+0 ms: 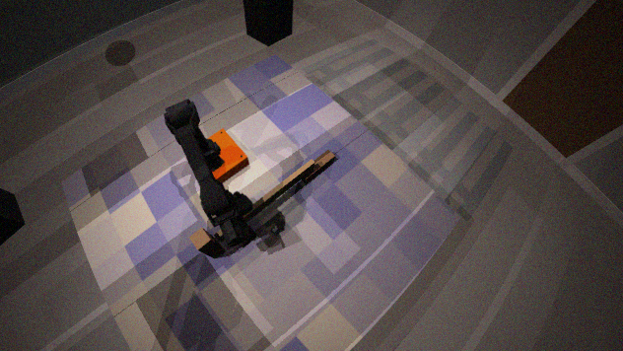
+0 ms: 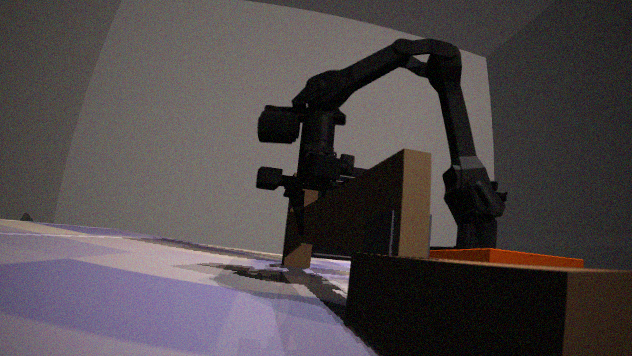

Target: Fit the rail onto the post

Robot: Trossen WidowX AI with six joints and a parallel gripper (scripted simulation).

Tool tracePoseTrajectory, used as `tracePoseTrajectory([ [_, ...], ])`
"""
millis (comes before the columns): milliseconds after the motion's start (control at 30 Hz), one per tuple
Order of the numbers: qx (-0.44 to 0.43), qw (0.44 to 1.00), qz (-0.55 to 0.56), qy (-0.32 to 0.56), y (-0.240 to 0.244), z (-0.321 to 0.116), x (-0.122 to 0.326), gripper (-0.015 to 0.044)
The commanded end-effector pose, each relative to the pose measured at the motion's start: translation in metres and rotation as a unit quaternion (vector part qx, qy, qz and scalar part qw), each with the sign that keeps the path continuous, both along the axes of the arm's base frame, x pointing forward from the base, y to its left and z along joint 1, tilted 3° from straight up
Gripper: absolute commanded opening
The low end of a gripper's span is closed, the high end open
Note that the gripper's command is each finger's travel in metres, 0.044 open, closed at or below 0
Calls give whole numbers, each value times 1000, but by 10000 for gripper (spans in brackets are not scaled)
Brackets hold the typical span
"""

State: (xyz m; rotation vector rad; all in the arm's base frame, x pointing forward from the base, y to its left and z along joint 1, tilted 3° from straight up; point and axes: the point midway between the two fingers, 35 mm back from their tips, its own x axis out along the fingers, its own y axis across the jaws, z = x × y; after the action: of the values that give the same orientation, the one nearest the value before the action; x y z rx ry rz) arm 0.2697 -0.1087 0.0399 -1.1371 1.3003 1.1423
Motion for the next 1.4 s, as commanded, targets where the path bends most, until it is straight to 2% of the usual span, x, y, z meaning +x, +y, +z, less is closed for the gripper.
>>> tracePoseTrajectory([
  [0,-6,1000,1,-4,-3,3,2,0],
  [1133,-6,1000,1,-4,-12,2,1,0],
  [1367,-3,1000,0,0,-9,0,-1,184],
])
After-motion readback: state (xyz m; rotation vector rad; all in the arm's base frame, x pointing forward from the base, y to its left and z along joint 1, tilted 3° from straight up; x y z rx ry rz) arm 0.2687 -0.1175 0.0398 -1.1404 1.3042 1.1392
